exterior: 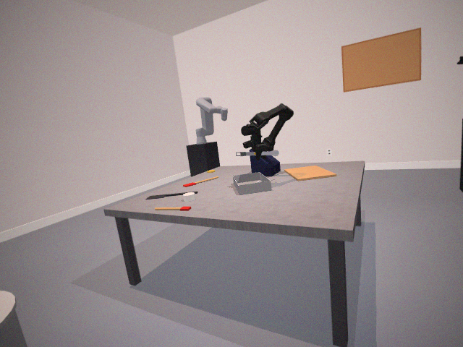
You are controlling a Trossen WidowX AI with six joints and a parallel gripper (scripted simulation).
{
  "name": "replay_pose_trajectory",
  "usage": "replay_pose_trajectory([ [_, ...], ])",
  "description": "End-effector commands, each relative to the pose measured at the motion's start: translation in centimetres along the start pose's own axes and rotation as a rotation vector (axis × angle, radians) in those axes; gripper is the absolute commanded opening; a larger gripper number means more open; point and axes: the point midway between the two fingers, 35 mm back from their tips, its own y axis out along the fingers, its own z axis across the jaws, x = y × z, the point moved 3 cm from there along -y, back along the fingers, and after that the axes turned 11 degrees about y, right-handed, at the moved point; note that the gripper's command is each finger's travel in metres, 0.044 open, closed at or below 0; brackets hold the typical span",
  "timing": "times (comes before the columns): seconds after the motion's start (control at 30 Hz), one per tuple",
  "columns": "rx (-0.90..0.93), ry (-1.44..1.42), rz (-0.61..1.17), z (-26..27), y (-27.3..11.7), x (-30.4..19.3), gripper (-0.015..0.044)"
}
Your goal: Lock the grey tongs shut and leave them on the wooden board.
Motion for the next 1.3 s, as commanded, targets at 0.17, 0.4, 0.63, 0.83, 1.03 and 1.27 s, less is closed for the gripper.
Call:
replay_pose_trajectory([
  [0.17,0.009,0.169,0.003,0.9,-0.3,-4.2,-0.0150],
  [0.4,0.013,0.307,0.013,1.3,-0.4,-7.7,-0.0150],
  [0.63,0.015,0.446,0.030,1.2,-0.5,-11.1,-0.0150],
  [0.83,0.015,0.544,0.045,0.8,-0.7,-13.5,-0.0150],
  [1.03,0.009,0.504,0.042,0.7,-0.5,-14.0,-0.0150],
  [1.27,-0.027,0.179,0.012,0.4,0.3,-15.9,-0.0150],
])
